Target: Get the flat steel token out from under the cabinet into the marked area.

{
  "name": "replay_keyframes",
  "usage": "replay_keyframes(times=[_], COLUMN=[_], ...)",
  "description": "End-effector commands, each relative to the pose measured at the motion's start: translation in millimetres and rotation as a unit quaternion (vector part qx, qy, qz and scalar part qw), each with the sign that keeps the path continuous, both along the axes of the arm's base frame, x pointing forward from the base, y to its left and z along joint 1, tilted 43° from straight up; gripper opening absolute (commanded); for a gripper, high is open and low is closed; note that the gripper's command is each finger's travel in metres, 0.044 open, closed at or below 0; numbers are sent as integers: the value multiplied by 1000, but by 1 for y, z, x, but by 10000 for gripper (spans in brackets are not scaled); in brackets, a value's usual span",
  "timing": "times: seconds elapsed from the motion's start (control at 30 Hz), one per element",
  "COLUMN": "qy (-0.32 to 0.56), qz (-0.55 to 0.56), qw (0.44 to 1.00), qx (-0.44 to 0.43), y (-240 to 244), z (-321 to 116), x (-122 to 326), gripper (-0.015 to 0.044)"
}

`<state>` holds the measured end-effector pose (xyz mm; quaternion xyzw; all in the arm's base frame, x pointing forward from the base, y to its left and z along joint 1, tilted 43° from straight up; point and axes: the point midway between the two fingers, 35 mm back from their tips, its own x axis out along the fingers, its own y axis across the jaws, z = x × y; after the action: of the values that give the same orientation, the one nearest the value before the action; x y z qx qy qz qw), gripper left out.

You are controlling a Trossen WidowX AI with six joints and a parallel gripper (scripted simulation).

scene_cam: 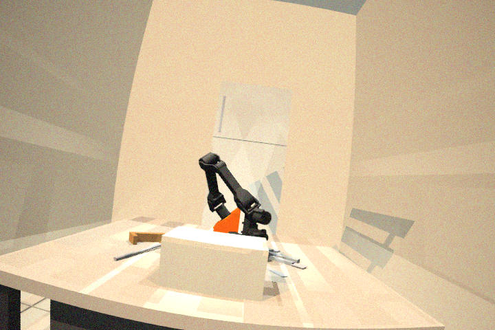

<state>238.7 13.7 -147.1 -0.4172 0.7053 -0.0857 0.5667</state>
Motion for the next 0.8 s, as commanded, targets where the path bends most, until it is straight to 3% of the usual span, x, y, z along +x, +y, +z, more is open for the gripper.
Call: replay_keyframes(times=[0.0, 0.77], qy=[0, -1], qz=[2, 2], qw=[1000, 1000], qx=[4, 5], y=[7, 28], z=[-4, -23], x=[0, -4], gripper=[0, 0])
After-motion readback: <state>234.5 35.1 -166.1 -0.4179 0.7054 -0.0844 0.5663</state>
